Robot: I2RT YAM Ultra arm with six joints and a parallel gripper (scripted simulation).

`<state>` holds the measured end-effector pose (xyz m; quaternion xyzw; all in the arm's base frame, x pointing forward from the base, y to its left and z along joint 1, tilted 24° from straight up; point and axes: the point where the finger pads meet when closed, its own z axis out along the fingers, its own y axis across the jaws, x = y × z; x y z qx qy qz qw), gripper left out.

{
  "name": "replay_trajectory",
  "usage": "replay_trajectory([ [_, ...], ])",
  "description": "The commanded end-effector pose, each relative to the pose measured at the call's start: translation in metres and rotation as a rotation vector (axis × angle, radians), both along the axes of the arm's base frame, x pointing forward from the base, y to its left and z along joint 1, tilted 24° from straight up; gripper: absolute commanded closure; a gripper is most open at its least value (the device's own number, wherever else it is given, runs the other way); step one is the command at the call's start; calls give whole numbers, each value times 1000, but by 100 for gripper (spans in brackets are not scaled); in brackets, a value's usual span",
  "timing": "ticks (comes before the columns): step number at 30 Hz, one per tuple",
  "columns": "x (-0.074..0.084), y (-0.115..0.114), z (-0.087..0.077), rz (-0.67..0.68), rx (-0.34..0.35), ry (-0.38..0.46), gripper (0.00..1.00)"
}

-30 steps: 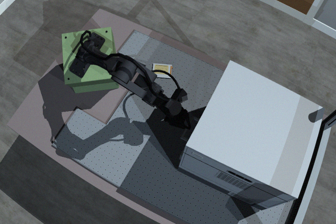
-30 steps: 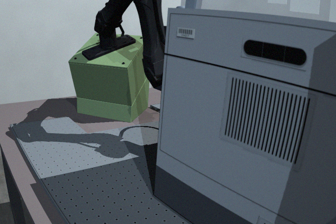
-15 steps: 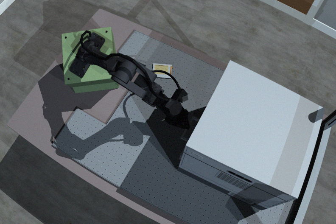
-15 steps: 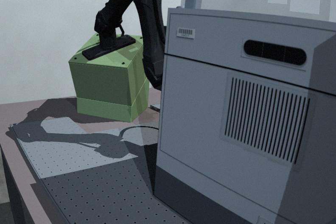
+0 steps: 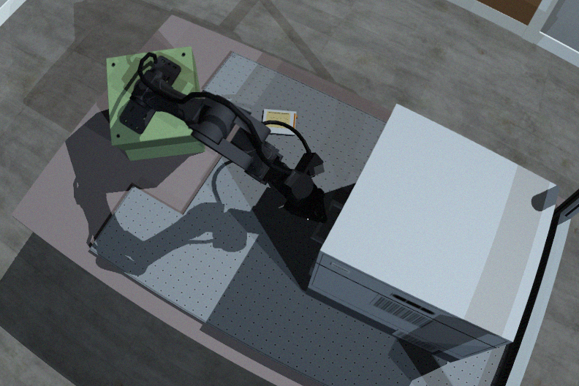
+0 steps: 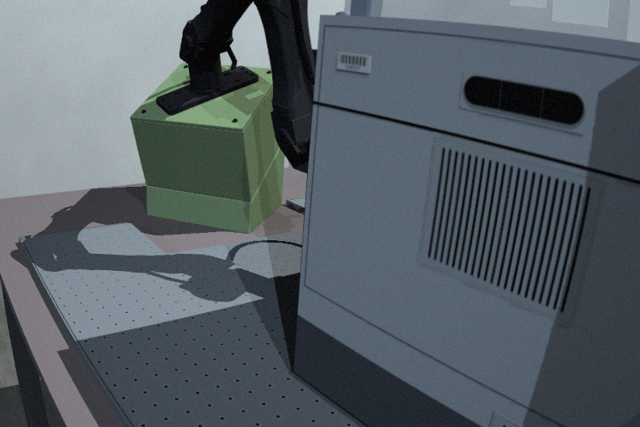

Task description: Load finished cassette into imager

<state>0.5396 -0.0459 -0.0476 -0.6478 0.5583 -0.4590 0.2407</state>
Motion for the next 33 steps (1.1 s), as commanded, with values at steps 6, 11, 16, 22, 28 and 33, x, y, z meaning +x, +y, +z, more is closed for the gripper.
replay_trajectory([
  [6, -8, 1, 0, 10, 7, 18, 100],
  [11, -8, 2, 5, 6, 2, -3, 100],
  [16, -10, 2, 3, 5, 2, 10, 100],
  [22, -11, 2, 1, 5, 2, 16, 100],
  [28, -11, 2, 1, 5, 2, 16, 100],
  [33, -11, 2, 1, 5, 2, 16, 100],
])
